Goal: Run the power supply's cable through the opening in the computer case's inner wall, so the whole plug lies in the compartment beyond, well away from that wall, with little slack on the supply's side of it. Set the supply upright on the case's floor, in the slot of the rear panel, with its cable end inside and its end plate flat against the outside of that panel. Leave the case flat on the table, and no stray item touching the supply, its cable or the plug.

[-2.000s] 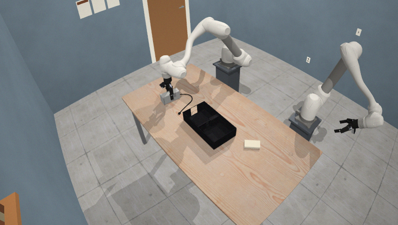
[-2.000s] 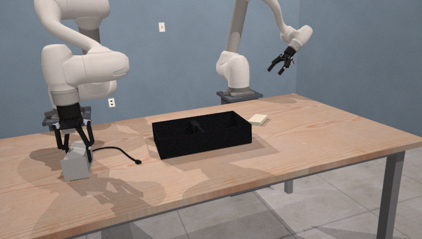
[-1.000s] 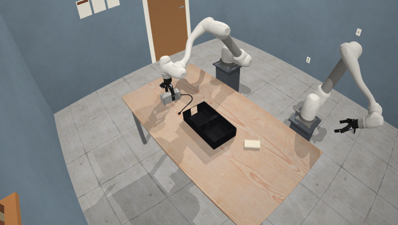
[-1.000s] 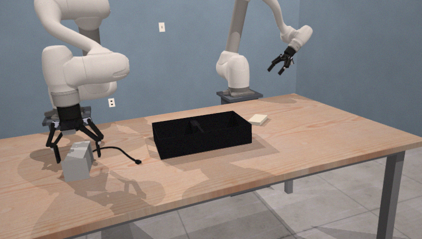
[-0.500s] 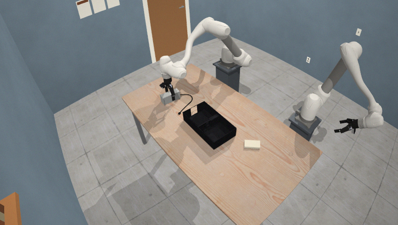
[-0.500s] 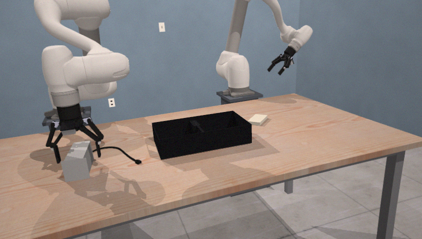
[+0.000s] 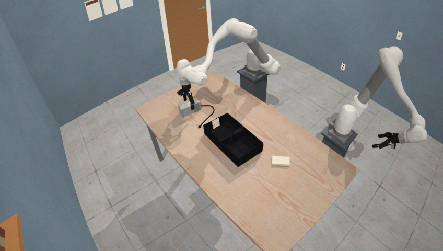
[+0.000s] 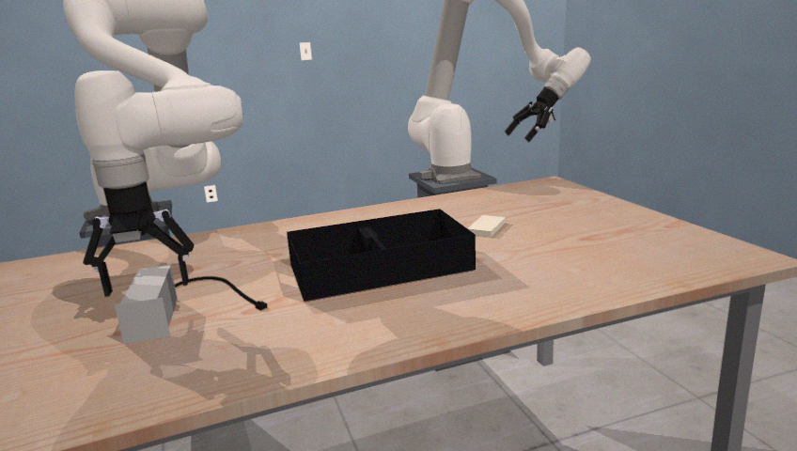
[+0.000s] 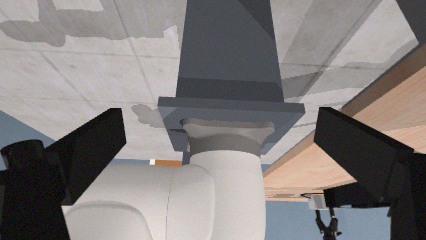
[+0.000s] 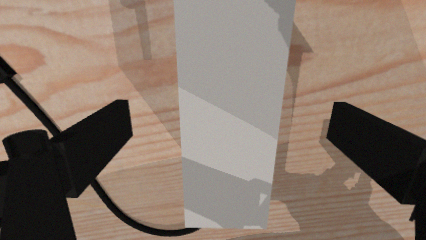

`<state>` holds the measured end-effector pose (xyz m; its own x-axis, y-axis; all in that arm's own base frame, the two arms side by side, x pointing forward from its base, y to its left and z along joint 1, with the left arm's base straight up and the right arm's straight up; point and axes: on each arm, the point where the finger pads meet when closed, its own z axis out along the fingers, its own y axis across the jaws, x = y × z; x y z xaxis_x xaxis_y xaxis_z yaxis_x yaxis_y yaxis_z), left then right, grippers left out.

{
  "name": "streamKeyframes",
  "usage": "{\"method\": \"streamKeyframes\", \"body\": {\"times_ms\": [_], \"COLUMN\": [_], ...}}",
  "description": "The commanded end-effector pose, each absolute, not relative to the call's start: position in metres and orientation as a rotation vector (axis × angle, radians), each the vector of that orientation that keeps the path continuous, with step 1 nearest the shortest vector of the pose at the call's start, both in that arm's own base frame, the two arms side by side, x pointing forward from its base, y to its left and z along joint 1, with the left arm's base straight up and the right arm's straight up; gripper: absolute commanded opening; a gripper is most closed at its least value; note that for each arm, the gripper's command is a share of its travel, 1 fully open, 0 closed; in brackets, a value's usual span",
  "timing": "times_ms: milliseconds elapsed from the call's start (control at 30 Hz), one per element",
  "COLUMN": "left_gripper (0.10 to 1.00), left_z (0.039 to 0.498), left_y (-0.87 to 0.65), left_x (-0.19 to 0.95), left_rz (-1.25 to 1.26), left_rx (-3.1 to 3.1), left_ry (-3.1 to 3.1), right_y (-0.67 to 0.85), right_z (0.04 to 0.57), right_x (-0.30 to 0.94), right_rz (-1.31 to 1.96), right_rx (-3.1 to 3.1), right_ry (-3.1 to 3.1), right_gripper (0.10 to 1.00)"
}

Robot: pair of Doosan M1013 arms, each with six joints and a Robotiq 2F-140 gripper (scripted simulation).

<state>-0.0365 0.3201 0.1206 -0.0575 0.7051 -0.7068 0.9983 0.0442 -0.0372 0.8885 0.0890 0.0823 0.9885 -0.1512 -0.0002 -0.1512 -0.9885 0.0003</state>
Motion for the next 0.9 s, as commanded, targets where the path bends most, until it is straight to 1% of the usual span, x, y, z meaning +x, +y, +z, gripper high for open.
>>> {"method": "streamKeyframes", "body": {"times_ms": [0,33,100,233,400,433,667,867], "left_gripper": [1.000,1.000,1.000,1.000,1.000,1.000,1.000,1.000], "left_z": [0.121,0.121,0.121,0.121,0.121,0.121,0.121,0.121], "left_y": [0.320,0.320,0.320,0.320,0.320,0.320,0.320,0.320], "left_x": [-0.037,-0.037,-0.037,-0.037,-0.037,-0.037,-0.037,-0.037], "left_rz": [-0.748,-0.748,-0.748,-0.748,-0.748,-0.748,-0.748,-0.748], "left_rx": [1.712,1.712,1.712,1.712,1.712,1.712,1.712,1.712], "left_ry": [1.818,1.818,1.818,1.818,1.818,1.818,1.818,1.818], "right_y": [0.089,0.089,0.089,0.089,0.089,0.089,0.099,0.144], "right_z": [0.118,0.130,0.130,0.168,0.177,0.177,0.176,0.170], "right_x": [0.889,0.889,0.889,0.889,0.889,0.889,0.882,0.851], "right_rz": [0.002,0.002,0.002,0.002,0.002,0.002,0.002,0.002], "right_rx": [3.133,3.133,3.133,3.133,3.133,3.133,3.136,3.142], "right_ry": [-0.238,-0.238,-0.238,-0.238,-0.238,-0.238,-0.195,-0.004], "right_gripper": [1.000,1.000,1.000,1.000,1.000,0.279,0.279,0.279]}}
